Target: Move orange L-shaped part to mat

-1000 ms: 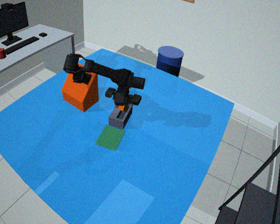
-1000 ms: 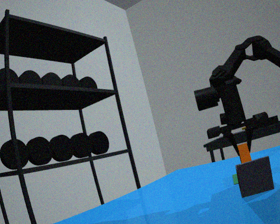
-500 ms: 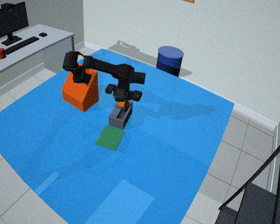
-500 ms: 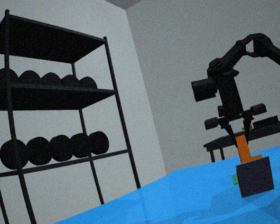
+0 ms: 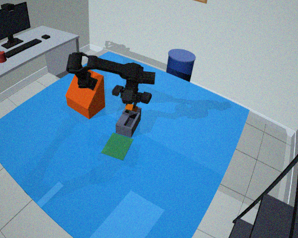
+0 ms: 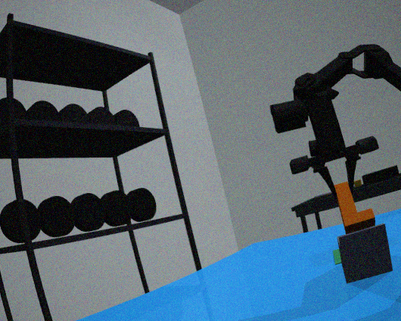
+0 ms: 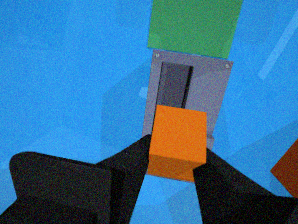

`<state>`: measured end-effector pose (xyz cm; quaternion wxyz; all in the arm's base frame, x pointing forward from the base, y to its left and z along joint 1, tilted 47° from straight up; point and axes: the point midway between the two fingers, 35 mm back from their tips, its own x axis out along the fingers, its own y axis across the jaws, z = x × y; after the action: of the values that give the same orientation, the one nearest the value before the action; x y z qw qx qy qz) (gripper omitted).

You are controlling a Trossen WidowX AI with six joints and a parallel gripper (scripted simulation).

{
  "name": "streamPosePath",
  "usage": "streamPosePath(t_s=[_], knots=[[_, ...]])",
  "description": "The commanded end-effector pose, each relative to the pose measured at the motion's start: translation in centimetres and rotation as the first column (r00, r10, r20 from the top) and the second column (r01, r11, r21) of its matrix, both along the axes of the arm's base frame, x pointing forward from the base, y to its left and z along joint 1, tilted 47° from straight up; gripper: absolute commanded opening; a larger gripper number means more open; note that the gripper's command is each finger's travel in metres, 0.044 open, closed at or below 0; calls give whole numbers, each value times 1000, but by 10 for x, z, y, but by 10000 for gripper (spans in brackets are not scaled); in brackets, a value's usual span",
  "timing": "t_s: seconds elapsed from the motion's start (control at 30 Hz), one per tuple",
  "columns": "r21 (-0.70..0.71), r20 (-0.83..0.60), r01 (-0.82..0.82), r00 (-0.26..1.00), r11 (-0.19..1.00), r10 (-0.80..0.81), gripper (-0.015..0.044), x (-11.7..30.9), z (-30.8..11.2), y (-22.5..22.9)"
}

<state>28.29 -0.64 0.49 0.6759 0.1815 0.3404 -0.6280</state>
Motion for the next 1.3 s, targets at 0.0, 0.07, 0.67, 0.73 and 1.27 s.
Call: streamPosePath(t_s=[0.0,0.07,0.67,0.73,1.27], knots=[[6,4,4,1000,1000,-4,0,1,1,2],[6,4,4,1000,1000,-4,0,1,2,3],[4,4,4,1000,1000,-4,0,10,44,-38],[3,4,4,1000,1000,-4,0,11,51,-45],[1,5,4,1000,1000,-4,0,21,106,-97]])
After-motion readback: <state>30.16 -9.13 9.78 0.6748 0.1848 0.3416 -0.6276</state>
